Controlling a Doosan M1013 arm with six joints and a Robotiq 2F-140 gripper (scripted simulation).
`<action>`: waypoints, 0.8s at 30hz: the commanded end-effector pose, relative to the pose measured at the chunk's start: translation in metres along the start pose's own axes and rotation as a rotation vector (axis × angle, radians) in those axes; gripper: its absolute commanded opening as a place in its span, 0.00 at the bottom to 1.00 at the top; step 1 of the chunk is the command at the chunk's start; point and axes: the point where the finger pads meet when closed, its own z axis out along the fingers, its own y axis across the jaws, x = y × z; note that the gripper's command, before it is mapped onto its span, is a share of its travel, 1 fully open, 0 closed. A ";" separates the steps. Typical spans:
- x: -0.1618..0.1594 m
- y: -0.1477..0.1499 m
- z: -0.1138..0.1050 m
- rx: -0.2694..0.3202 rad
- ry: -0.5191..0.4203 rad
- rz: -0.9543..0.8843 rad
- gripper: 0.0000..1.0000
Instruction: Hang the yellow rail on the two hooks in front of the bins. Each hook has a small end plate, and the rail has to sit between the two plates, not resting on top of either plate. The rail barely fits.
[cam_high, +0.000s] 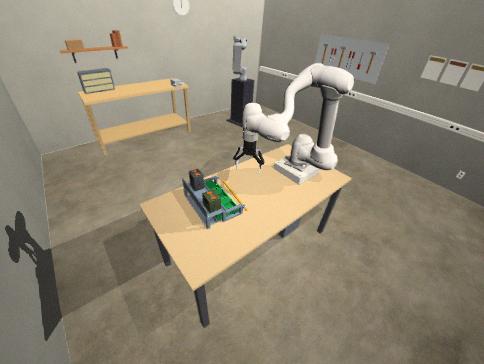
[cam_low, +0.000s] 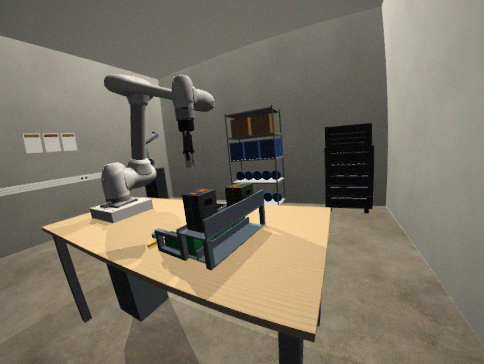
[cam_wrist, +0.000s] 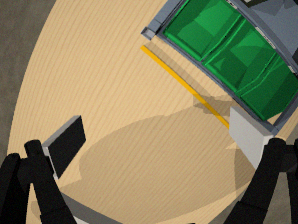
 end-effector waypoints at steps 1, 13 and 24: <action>-0.010 0.019 0.033 -0.001 0.001 -0.161 1.00; -0.010 0.019 0.033 -0.001 0.001 -0.161 1.00; -0.024 0.044 0.074 -0.005 0.001 -0.360 1.00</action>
